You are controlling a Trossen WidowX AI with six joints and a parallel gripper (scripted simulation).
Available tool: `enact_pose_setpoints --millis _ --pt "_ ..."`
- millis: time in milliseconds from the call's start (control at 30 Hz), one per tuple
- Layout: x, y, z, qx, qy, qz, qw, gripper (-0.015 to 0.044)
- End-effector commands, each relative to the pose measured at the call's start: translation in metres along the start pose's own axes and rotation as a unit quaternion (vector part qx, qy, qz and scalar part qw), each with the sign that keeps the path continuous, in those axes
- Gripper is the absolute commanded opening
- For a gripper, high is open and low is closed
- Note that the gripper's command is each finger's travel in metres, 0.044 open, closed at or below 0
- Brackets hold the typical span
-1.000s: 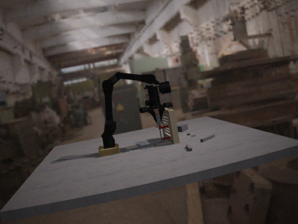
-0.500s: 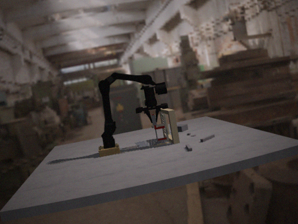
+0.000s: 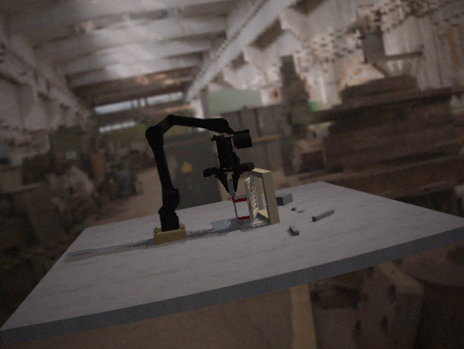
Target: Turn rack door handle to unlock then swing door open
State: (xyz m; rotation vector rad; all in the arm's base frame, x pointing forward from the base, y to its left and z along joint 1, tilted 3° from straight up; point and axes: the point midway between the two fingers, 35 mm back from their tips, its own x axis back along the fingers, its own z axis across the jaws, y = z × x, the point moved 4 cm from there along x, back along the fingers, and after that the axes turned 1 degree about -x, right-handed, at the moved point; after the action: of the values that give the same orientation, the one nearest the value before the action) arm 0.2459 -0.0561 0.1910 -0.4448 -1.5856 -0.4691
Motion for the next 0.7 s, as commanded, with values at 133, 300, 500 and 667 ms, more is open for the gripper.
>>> enact_pose_setpoints --millis 133,300,500,667 --pt "0.000 0.004 0.019 -0.072 -0.003 -0.003 0.997 0.0014" --pt "0.000 0.008 0.030 -0.108 -0.002 -0.003 0.994 0.0014" --pt "0.000 0.013 0.043 -0.149 -0.001 -0.004 0.989 0.0014" --pt "0.000 0.017 0.052 -0.180 -0.001 -0.004 0.984 0.0014"
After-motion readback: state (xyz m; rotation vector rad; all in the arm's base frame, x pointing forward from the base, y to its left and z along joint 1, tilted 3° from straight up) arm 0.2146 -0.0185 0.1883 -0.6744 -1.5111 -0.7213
